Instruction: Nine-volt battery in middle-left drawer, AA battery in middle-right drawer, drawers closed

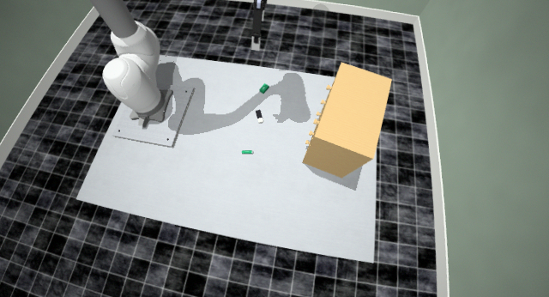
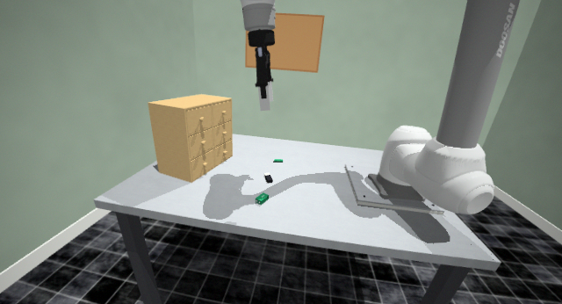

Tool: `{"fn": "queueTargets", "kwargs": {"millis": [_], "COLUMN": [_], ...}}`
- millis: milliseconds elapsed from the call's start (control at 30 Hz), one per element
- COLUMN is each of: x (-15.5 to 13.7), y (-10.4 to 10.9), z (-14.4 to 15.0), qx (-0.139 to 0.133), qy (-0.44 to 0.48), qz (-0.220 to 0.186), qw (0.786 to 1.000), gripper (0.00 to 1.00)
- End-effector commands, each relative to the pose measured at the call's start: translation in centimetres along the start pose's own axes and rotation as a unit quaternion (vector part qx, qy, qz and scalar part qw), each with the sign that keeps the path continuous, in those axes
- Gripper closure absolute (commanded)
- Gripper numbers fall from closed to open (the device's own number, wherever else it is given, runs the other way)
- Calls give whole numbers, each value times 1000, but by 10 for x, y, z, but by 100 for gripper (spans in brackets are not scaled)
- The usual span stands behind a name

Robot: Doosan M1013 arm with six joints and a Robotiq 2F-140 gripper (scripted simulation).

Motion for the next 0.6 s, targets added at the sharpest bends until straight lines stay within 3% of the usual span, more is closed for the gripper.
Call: {"fn": "queueTargets", "kwargs": {"millis": [0,100,467,500,567], "x": [11,13,14,15,23], "y": [20,31,30,23,-11], "z": [48,72,73,73,75], "qx": [-4,-9,-9,-8,-6], "qy": [-37,-56,-58,-65,-99], "qz": [47,69,70,70,70], "qw": [998,996,996,995,993], "gripper": [0,0,0,0,0]}}
Point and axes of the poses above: the point where the finger pads meet when closed, its own y axis back along the fingers, its own z axis across the jaws, x = y × z, the point moved 8 cm from there along y, back along the fingers, and after that the axes turned 15 degrees about y, right-handed, at the moved point
